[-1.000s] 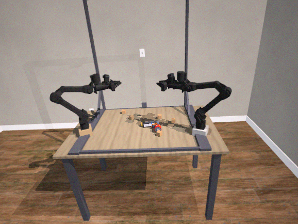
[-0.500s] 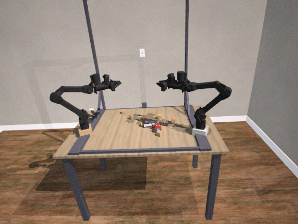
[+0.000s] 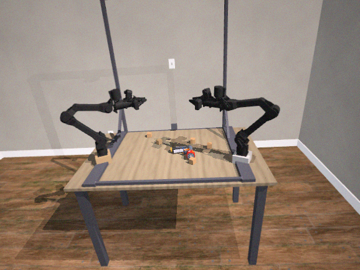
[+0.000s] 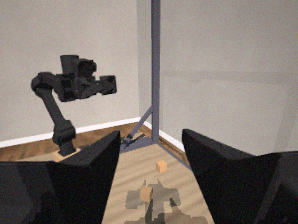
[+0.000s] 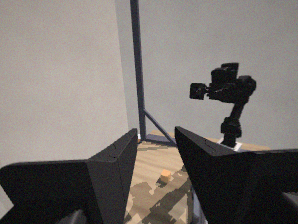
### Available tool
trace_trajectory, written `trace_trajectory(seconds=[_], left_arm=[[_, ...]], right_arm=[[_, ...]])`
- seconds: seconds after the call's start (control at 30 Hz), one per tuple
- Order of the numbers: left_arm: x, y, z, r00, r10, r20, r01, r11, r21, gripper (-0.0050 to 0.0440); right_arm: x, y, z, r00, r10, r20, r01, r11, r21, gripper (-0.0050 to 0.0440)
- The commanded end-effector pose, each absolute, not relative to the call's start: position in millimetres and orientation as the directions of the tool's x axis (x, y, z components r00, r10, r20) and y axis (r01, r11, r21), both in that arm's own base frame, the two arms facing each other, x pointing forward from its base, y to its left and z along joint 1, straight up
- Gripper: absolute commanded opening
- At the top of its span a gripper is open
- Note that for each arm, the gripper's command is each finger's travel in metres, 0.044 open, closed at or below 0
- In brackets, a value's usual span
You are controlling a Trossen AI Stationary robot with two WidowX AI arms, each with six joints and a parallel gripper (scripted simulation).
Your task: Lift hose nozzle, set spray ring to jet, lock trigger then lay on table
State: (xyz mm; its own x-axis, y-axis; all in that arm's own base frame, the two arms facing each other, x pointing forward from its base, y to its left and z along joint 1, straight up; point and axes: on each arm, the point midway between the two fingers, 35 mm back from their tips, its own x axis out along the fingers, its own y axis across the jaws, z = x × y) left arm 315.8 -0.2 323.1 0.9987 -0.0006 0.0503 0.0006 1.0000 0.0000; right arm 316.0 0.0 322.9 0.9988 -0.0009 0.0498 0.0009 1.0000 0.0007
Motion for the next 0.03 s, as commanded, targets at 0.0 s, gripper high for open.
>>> trace_trajectory(seconds=[0.0], left_arm=[[314.4,0.5,329.1,0.998,0.004,0.064,-0.004,1.0,-0.006,0.0239]], right_arm=[[314.7,0.7,330.2,0.998,0.004,0.066,-0.005,1.0,0.004,0.0173]])
